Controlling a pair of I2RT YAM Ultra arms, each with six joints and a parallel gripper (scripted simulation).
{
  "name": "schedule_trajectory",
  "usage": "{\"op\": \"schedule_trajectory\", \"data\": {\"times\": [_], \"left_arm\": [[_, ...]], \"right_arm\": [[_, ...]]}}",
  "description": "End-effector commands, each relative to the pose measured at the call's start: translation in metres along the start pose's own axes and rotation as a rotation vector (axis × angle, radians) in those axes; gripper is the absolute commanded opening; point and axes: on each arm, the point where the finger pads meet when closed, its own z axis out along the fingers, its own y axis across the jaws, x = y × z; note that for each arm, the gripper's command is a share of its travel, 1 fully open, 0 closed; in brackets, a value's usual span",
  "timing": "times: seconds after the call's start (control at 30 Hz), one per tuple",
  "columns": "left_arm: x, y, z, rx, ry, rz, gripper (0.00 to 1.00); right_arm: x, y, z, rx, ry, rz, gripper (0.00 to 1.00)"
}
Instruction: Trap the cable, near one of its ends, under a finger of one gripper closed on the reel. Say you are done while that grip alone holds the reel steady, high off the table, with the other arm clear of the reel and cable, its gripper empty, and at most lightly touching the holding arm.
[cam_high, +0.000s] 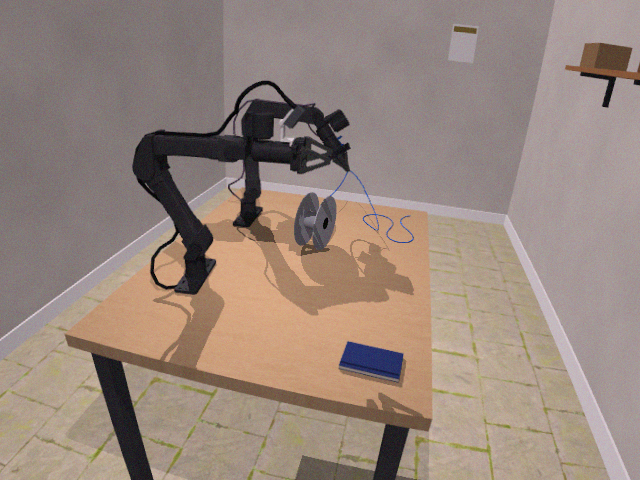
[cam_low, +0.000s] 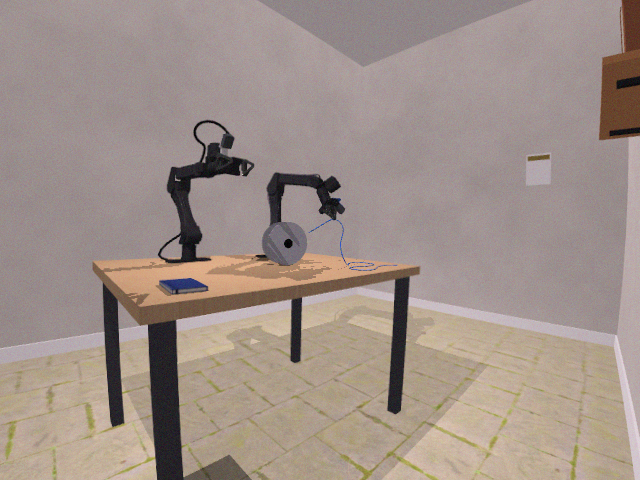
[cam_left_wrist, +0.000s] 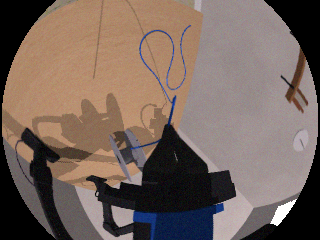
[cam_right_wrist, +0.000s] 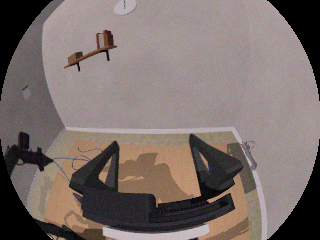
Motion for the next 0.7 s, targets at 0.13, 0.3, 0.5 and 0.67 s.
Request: {"op": "schedule_trajectory", "data": {"times": [0.13,0.3,0.5,0.67], "left_arm": [[-0.004,-0.0059,-0.0128,0.04,-0.049,0.001,0.0],[0.0,-0.0084,-0.0117,0.045,-0.045,0.015,0.0],[-0.0002,-0.0032,-0.0078,0.033,-0.043,0.008,0.0],[0.0006,-0.0085,-0.0103,0.046,-0.045,0.017,0.0]], "right_arm": [[0.0031,-0.002,0.0027,0.009,0.004,-0.002,1.0],[0.0031,-0.002,0.0027,0.009,0.004,-0.002,1.0],[0.0031,-0.002,0.0027,0.009,0.004,-0.002,1.0],[0.0031,-0.002,0.0027,0.009,0.004,-0.002,1.0]]}}
